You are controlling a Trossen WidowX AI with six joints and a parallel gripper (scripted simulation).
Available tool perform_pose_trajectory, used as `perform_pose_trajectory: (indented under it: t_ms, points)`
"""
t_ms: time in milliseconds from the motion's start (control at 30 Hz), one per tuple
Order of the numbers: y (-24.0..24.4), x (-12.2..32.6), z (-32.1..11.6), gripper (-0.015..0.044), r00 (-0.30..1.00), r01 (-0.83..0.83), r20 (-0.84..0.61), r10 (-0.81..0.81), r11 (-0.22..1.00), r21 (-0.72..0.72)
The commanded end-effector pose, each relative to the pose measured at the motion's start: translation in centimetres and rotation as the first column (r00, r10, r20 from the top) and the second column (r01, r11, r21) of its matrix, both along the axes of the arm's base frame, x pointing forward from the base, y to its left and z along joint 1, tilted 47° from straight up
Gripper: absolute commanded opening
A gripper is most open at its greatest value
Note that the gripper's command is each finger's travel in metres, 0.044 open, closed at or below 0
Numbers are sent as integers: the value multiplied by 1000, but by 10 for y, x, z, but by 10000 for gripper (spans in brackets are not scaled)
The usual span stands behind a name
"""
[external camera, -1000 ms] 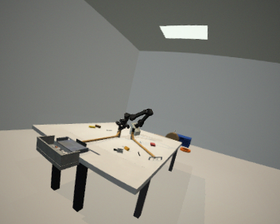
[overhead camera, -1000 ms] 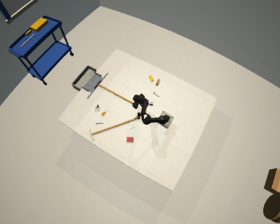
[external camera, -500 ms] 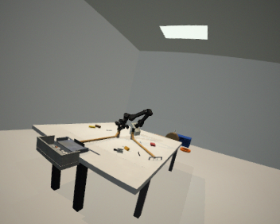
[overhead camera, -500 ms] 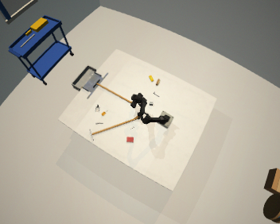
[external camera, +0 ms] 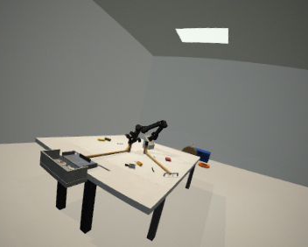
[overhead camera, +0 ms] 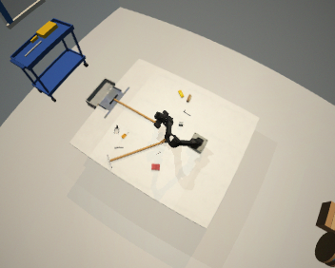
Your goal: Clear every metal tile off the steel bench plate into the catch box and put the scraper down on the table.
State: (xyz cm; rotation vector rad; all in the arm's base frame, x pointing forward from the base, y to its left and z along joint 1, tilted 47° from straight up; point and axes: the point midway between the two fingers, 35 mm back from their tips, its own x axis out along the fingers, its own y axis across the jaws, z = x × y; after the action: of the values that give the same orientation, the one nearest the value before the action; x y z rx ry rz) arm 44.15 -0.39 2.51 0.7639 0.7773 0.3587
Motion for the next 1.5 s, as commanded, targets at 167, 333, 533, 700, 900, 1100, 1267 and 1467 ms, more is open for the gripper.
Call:
perform_pose_trajectory:
  t_ms: [167,333,533,700,900,1100,1267,1467]
  points:
    - [-3,16,3,0,1000,7,8,-7,1000,-3]
    - [-3,24,4,0,1000,7,8,-7,1000,-3]
    - [-4,34,5,0,1000,7,9,-6,1000,-3]
    - [-4,42,6,0,1000,7,9,-6,1000,-3]
    - [-4,51,7,0,1000,7,10,-6,1000,-3]
    - [-4,60,8,0,1000,6,11,-6,1000,-3]
    - [-4,68,9,0,1000,6,11,-6,1000,-3]
    - [-4,77,10,0,1000,7,12,-6,1000,-3]
